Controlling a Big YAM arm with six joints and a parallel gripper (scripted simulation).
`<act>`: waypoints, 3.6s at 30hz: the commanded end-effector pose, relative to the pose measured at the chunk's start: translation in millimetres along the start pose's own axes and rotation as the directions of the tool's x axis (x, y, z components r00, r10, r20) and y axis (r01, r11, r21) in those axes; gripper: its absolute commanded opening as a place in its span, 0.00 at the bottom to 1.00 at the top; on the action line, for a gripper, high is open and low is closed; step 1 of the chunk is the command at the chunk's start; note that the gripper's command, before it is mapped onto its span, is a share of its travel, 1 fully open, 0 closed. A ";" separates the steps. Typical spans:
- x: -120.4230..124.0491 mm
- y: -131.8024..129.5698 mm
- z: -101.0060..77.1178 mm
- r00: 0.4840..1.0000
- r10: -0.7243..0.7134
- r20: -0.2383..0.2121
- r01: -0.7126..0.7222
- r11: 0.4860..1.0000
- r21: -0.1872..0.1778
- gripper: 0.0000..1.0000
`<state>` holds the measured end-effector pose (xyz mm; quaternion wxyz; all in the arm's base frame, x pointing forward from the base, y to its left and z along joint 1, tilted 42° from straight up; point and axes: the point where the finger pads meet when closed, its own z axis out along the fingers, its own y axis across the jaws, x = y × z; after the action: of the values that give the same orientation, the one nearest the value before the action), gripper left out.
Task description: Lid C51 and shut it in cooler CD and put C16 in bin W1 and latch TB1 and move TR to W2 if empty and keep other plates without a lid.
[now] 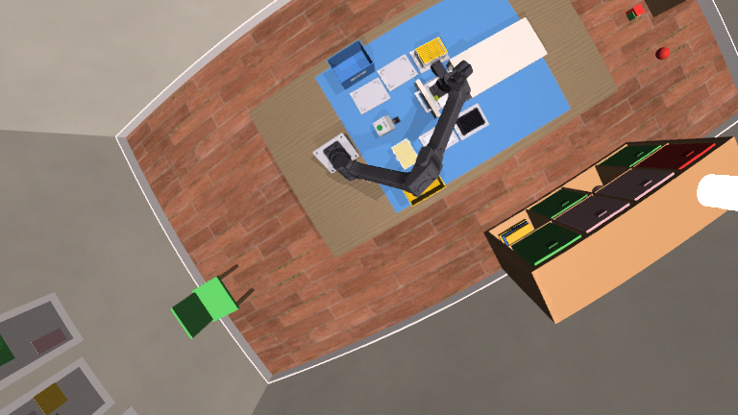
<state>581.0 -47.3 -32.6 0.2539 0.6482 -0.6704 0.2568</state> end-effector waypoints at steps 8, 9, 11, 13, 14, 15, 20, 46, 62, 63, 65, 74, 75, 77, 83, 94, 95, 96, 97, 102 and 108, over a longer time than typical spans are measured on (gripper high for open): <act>-2.9 -1.5 2.7 1.000 -0.006 0.000 0.006 1.000 0.007 0.00; -2.8 -1.5 2.7 1.000 -0.006 0.000 0.006 1.000 0.007 0.00; -2.7 -1.5 2.7 1.000 -0.005 0.000 0.005 1.000 0.007 0.00; -2.6 -1.6 2.6 1.000 -0.005 0.000 0.005 1.000 0.007 0.00; -2.5 -1.6 2.6 1.000 -0.005 0.000 0.005 1.000 0.007 0.00; -2.5 -1.6 2.6 1.000 -0.005 0.000 0.005 1.000 0.007 0.00; -2.3 -1.6 2.6 1.000 -0.005 0.001 0.005 1.000 0.007 0.00; -0.9 -1.9 2.4 1.000 -0.003 0.001 0.003 1.000 0.008 0.00; 0.0 -2.0 2.3 1.000 -0.001 0.001 0.001 1.000 0.008 0.00; 0.0 -2.0 2.3 1.000 -0.001 0.001 0.001 1.000 0.008 0.00; 0.2 -2.0 2.3 1.000 -0.001 0.001 0.001 1.000 0.008 0.00; 0.6 -2.1 2.2 1.000 0.000 0.001 0.000 1.000 0.008 0.00; 0.6 -2.1 2.2 1.000 0.000 0.001 0.000 1.000 0.008 0.00; 0.7 -2.2 2.2 1.000 0.000 0.001 0.000 1.000 0.008 0.00; 1.1 -2.2 2.1 1.000 0.001 0.001 -0.001 1.000 0.008 0.00; 1.6 -2.3 2.1 1.000 0.001 0.001 -0.001 1.000 0.008 0.00; 1.7 -2.3 2.1 1.000 0.001 0.001 -0.001 1.000 0.008 0.00; 1.8 -2.3 2.1 1.000 0.002 0.001 -0.002 1.000 0.008 0.00; 1.8 -2.3 2.1 1.000 0.002 0.001 -0.002 1.000 0.008 1.00; 1.8 -2.3 2.1 1.000 0.002 0.001 -0.002 1.000 0.008 1.00; 1.8 -2.3 2.1 1.000 0.002 0.001 -0.002 1.000 0.008 1.00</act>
<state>581.1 -47.2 -32.5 0.2539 0.6485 -0.6701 0.2568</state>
